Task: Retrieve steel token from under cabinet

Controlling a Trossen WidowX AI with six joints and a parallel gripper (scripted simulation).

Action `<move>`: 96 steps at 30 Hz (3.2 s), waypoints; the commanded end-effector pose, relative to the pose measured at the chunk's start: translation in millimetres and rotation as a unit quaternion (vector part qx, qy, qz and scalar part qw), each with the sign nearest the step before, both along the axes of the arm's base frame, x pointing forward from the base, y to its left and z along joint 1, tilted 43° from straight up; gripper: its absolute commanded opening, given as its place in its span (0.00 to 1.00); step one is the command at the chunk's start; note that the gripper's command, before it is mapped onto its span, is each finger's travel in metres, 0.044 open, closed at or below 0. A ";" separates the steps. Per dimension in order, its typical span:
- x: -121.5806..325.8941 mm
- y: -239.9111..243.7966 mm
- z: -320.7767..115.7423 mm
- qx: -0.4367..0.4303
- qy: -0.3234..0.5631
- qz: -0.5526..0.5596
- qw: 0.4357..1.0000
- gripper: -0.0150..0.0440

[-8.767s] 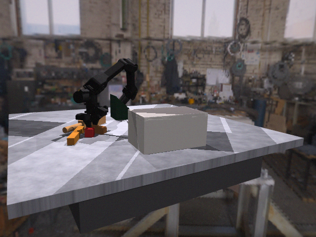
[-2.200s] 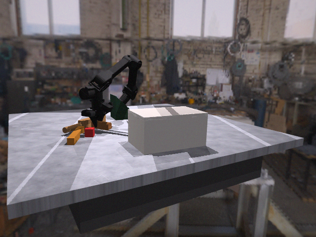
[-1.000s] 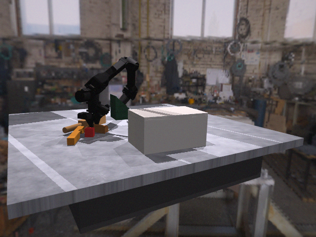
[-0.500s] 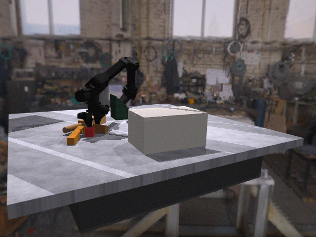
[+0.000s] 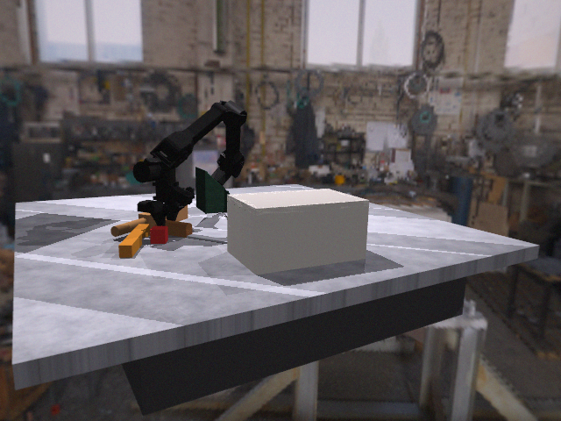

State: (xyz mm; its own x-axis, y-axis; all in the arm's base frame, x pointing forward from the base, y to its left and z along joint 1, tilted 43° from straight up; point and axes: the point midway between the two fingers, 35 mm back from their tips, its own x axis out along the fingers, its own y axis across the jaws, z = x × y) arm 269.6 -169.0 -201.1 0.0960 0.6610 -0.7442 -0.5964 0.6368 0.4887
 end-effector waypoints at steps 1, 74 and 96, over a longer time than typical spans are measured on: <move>0.4 -0.5 0.0 -0.001 -0.001 0.000 1.000 0.49; 78.4 39.2 43.5 0.006 -0.001 -0.003 1.000 0.25; 41.5 18.3 19.4 0.004 0.000 -0.003 1.000 0.25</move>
State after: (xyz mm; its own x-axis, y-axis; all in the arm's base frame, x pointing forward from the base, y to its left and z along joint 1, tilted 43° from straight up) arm 320.9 -146.9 -175.8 0.0986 0.6620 -0.7430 -0.5974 0.6365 0.4878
